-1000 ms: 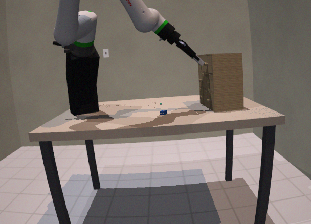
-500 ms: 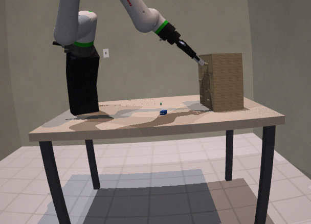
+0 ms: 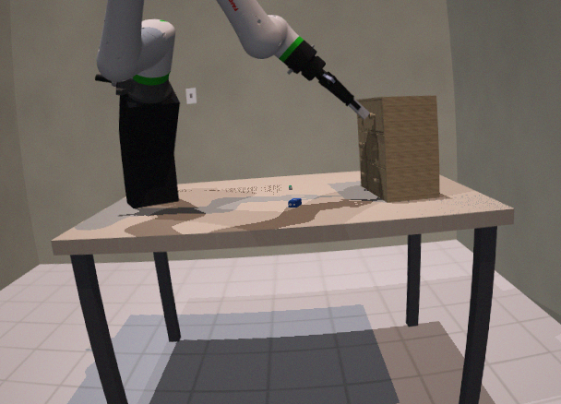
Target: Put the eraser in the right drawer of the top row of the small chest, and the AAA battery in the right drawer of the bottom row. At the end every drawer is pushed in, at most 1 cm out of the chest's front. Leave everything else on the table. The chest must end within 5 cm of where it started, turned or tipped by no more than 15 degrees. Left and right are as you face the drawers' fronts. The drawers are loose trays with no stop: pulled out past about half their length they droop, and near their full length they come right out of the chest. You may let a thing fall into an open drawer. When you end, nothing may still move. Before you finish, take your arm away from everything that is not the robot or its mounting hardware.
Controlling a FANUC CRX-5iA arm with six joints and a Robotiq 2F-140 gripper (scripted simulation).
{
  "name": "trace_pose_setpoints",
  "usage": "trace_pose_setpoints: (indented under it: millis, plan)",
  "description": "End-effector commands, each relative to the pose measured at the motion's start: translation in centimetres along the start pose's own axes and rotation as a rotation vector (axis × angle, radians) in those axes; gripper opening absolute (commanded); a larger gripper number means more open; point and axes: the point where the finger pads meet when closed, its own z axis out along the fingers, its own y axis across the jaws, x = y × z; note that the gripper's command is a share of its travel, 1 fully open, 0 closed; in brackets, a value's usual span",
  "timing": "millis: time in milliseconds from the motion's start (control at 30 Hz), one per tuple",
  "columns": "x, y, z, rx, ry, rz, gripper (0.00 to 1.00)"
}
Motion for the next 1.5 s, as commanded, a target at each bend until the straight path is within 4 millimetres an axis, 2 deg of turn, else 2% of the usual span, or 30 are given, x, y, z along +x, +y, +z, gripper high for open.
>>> trace_pose_setpoints:
  millis: [0,967,1333,1467]
  plan:
    - [0.0,0.0,0.0,0.0,0.0,0.0,0.0]
    - [0.0,0.0,0.0,0.0,0.0,0.0,0.0]
    - [-3.1,0.0,-3.1,0.0,0.0,0.0,0.0]
    - [-3.4,0.0,-3.4,0.0,0.0,0.0,0.0]
